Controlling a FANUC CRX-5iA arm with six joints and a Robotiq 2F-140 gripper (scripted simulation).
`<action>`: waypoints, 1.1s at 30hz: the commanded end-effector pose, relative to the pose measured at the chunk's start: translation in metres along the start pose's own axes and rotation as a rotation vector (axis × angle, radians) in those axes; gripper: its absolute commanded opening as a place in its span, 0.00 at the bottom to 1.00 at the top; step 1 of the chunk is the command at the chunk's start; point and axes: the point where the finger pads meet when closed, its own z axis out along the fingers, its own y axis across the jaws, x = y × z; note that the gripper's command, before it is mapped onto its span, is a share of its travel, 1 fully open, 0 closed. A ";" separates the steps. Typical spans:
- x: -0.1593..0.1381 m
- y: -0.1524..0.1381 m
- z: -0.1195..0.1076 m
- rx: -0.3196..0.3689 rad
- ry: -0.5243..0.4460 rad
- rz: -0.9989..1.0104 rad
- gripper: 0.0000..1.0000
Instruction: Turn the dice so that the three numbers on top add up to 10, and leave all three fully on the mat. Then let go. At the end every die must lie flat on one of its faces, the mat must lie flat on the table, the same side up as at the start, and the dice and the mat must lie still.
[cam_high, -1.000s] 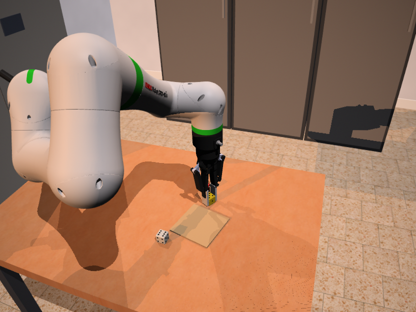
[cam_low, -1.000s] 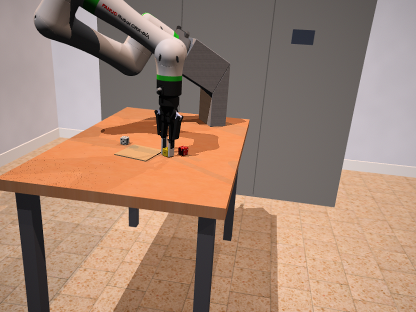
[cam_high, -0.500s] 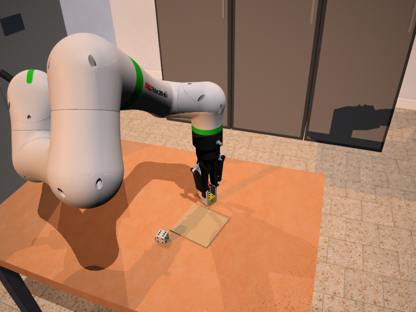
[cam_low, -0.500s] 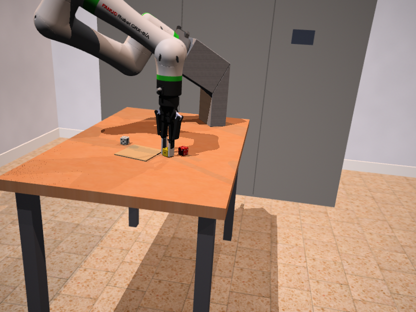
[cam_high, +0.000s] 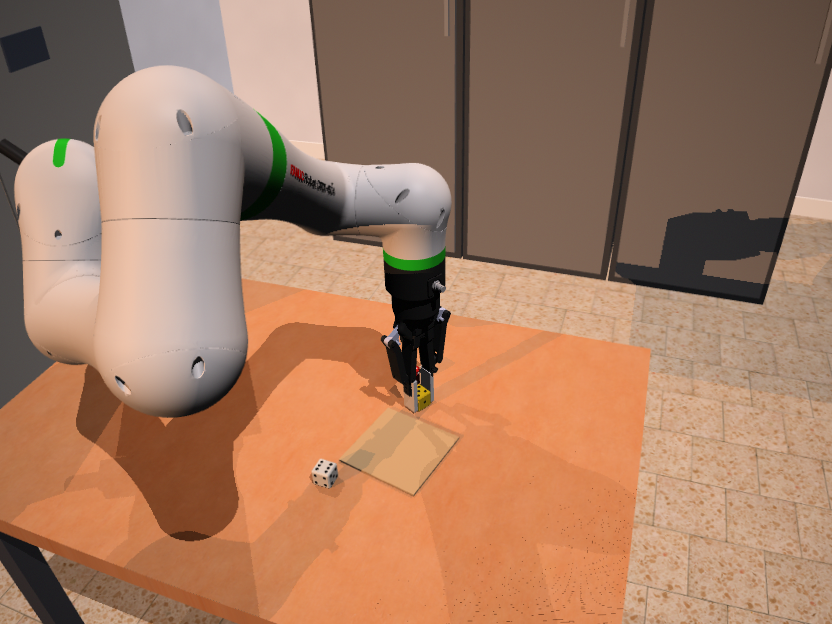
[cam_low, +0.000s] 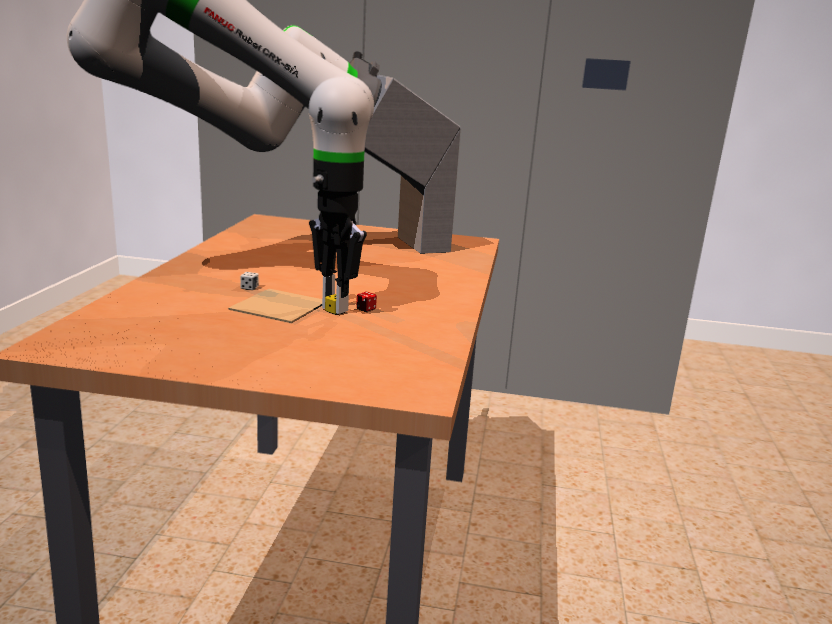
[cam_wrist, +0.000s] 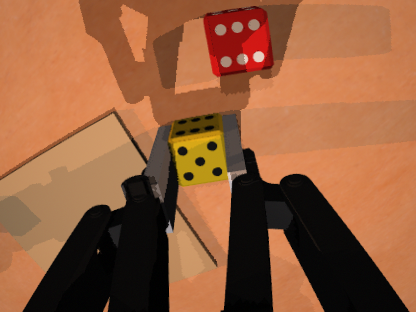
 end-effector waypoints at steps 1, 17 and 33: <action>0.000 0.000 0.000 0.000 0.000 0.000 0.16; 0.000 0.000 -0.065 0.000 0.000 0.000 0.16; 0.000 0.000 -0.100 0.000 0.000 0.000 0.16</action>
